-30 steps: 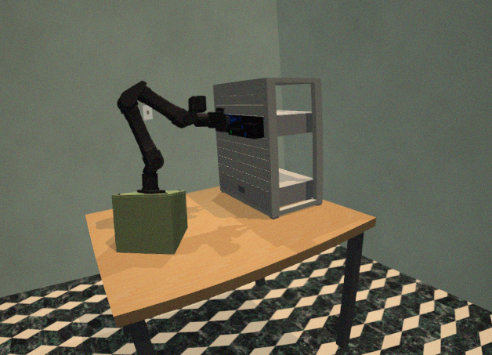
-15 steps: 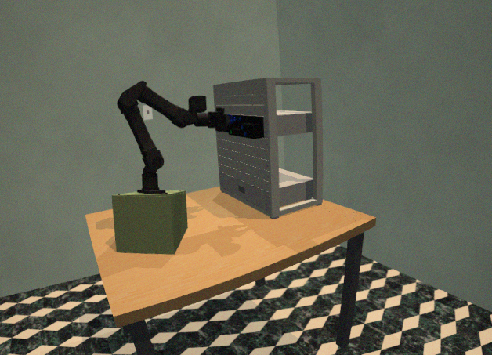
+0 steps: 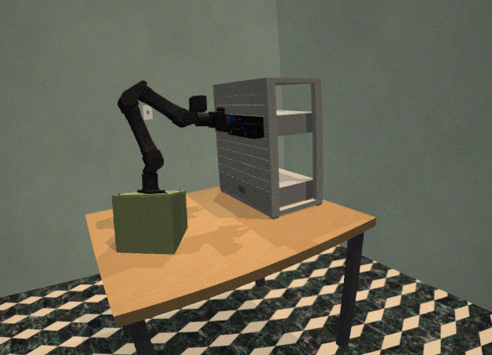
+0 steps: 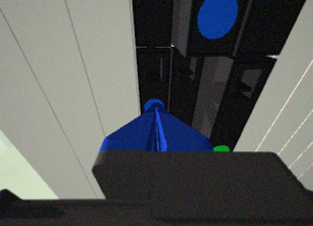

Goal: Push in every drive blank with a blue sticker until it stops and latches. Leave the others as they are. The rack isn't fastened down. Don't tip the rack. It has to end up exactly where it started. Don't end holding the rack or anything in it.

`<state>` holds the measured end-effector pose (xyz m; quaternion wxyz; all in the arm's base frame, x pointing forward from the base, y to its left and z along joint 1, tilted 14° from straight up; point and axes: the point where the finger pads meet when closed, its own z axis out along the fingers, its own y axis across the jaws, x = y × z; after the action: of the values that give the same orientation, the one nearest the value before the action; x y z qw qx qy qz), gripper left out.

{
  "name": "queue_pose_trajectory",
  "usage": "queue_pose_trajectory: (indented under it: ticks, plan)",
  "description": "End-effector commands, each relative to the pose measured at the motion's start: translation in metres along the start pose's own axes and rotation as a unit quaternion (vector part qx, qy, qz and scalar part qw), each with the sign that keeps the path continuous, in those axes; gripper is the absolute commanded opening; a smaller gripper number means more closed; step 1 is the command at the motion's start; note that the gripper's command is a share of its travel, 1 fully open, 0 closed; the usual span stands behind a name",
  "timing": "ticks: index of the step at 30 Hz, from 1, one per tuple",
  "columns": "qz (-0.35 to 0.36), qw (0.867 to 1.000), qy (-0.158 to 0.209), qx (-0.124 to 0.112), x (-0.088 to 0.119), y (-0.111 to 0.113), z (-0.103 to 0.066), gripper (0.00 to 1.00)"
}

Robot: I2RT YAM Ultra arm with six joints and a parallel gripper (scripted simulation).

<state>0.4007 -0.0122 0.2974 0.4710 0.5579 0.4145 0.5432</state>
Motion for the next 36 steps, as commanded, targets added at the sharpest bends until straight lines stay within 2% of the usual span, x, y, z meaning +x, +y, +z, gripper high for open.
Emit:
queue_pose_trajectory:
  ticks: [1, 27, 28, 29, 33, 34, 36]
  plan:
    - [-0.003, 0.998, 0.034, -0.051, 0.022, 0.040, 0.011, 0.00]
    - [-0.003, 0.998, 0.034, -0.051, 0.022, 0.040, 0.010, 0.00]
    - [-0.003, 0.998, 0.034, -0.051, 0.022, 0.040, 0.008, 0.00]
    - [-0.002, 0.997, 0.037, -0.068, 0.024, 0.053, -0.001, 0.00]
    - [-0.001, 0.997, 0.038, -0.069, 0.024, 0.053, -0.014, 0.00]
    - [-0.003, 0.998, 0.033, -0.048, 0.019, 0.032, -0.020, 0.00]
    - [-0.004, 0.999, 0.032, -0.041, 0.018, 0.028, -0.024, 0.00]
